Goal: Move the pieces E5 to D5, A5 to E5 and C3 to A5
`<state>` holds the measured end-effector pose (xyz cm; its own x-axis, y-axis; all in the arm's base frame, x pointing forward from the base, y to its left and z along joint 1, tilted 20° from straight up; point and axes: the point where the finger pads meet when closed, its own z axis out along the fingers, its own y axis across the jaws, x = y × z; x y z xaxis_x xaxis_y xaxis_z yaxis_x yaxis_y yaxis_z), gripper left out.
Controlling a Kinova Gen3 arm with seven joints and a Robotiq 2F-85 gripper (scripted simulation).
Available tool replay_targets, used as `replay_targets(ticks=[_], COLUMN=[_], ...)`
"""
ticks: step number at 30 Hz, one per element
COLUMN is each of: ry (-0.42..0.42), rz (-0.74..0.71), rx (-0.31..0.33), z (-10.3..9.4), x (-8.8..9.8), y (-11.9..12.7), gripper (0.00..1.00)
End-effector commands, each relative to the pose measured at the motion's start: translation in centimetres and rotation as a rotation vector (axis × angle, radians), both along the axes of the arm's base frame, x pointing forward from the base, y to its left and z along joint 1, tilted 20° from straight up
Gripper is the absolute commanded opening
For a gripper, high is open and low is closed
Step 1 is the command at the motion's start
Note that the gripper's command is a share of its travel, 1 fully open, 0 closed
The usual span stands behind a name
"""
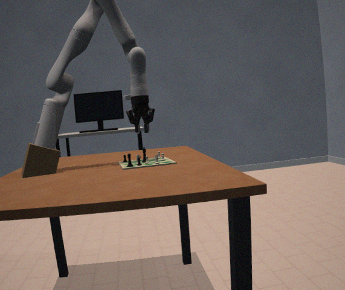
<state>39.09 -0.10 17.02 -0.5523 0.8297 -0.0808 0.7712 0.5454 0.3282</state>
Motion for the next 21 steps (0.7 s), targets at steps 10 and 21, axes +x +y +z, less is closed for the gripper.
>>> replay_targets(ticks=[10, 21], ry=[-0.001, 0.0], rz=[0.0, 0.001], rx=[0.0, 0.0], z=[0.0, -0.65], x=[0.04, 0.25], y=[-0.01, 0.06], gripper=[0.41, 0.41])
